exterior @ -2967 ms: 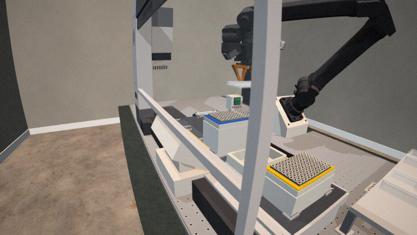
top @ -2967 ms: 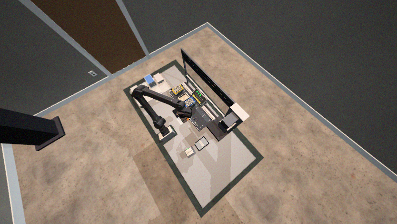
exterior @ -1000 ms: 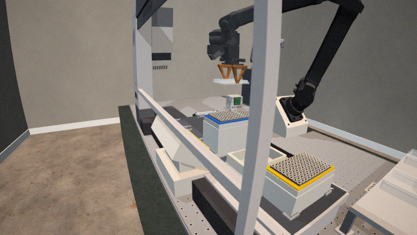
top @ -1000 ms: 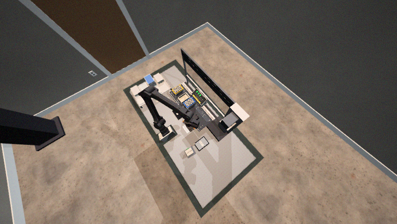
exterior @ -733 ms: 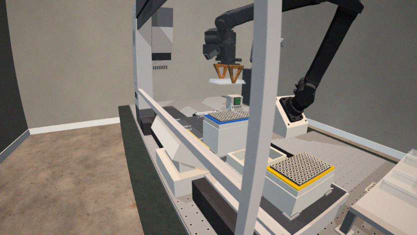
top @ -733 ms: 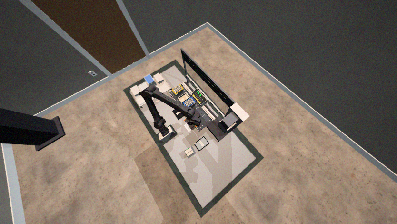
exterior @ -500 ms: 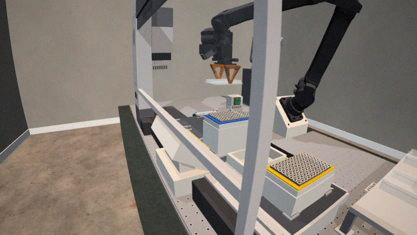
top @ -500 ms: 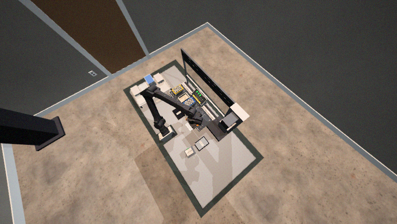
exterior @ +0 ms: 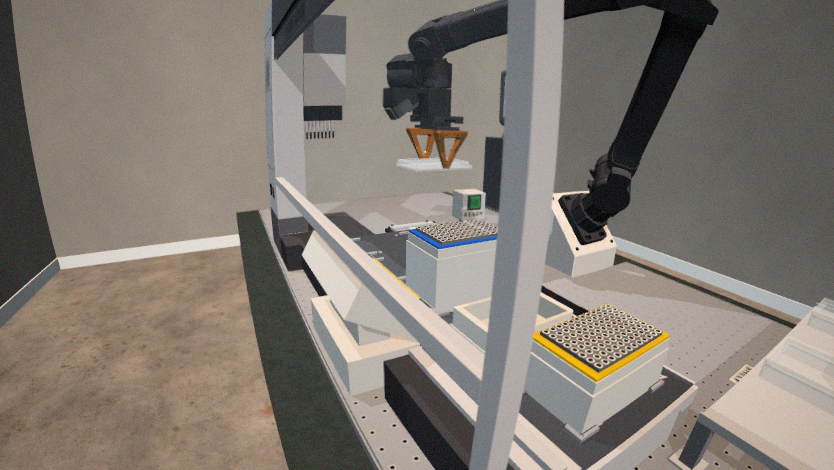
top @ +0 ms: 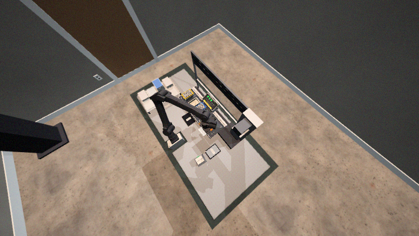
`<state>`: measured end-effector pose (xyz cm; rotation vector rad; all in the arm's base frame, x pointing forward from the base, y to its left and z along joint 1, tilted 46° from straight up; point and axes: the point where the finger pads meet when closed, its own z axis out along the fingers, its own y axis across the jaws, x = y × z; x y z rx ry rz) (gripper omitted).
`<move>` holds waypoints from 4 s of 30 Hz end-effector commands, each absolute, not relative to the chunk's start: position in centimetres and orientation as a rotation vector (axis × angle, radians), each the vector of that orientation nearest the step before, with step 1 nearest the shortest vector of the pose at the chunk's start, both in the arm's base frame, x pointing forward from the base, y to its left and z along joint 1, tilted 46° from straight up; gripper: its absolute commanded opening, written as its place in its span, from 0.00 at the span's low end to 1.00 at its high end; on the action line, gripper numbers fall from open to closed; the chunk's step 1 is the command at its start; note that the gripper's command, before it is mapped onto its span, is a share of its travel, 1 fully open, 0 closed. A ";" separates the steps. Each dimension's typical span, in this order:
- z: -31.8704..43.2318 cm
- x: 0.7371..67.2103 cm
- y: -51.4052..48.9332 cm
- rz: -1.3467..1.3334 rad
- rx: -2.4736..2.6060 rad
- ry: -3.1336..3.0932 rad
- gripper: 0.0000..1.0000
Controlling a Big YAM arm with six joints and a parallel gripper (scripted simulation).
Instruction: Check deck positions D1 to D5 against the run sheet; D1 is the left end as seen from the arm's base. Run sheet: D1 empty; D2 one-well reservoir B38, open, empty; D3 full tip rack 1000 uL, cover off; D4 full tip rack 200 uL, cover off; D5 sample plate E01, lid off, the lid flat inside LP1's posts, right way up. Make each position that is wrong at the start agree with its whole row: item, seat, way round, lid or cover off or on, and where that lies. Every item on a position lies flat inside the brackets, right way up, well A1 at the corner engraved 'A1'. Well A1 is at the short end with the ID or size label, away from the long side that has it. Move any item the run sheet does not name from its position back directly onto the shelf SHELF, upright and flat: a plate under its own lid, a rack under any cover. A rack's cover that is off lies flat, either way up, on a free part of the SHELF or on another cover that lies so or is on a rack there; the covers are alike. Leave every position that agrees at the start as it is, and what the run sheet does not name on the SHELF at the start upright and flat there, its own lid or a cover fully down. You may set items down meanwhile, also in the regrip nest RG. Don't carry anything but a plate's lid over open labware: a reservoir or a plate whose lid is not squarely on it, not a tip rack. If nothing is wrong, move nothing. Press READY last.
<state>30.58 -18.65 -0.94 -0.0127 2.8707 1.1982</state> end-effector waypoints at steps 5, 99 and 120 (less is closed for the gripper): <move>-0.4 33.3 -20.1 1.168 0.001 2.870 0.00; -0.7 41.0 -19.9 1.202 0.031 2.871 0.00; -0.8 40.8 -19.8 1.206 0.033 2.872 0.00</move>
